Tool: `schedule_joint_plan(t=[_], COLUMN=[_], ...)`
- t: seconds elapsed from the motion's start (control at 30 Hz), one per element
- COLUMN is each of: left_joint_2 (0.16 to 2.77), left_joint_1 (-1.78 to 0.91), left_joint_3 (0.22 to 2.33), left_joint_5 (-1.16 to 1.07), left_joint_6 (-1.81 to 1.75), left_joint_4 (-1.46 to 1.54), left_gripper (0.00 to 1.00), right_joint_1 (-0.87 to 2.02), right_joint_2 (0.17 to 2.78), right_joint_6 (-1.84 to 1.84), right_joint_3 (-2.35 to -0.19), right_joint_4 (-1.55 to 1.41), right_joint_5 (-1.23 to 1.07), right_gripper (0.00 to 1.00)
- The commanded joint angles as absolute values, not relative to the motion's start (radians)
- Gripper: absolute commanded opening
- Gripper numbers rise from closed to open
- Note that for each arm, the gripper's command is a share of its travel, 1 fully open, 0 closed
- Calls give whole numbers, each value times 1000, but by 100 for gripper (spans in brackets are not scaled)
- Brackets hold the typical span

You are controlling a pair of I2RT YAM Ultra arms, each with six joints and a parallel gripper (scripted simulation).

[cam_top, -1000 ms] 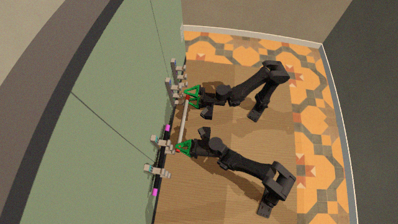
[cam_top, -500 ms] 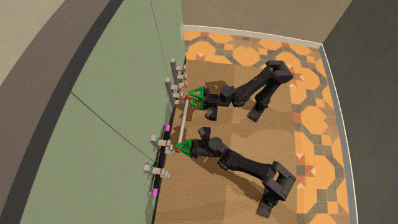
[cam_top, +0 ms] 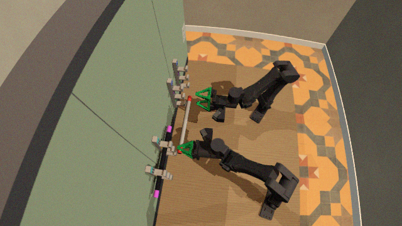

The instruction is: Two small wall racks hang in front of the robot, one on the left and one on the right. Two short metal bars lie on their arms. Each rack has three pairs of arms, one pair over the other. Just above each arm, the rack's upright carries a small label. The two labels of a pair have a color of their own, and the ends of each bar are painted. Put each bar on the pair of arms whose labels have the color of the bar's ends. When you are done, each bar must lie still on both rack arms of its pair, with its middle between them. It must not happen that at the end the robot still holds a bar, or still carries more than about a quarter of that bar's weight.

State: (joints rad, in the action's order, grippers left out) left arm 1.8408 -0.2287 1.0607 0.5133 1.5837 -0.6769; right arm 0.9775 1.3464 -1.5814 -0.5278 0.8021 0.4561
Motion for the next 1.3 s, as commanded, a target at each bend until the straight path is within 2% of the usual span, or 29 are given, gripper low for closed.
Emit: schedule_joint_plan(t=[0.0, 0.53, 1.27], left_joint_2=[1803, 1801, 1798], left_joint_1=[-234, -234, -240], left_joint_3=[1100, 1102, 1106], left_joint_5=[518, 518, 524], left_joint_6=[1571, 1571, 1570], left_joint_4=[-702, -700, -691], left_gripper=[0, 0, 0], right_joint_1=[992, 1045, 961], right_joint_2=[1306, 1199, 1168], right_joint_6=[-1571, -1571, -1571], right_joint_3=[-515, -448, -433], right_joint_4=[791, 752, 736], right_joint_5=[477, 530, 447], right_gripper=[100, 100, 100])
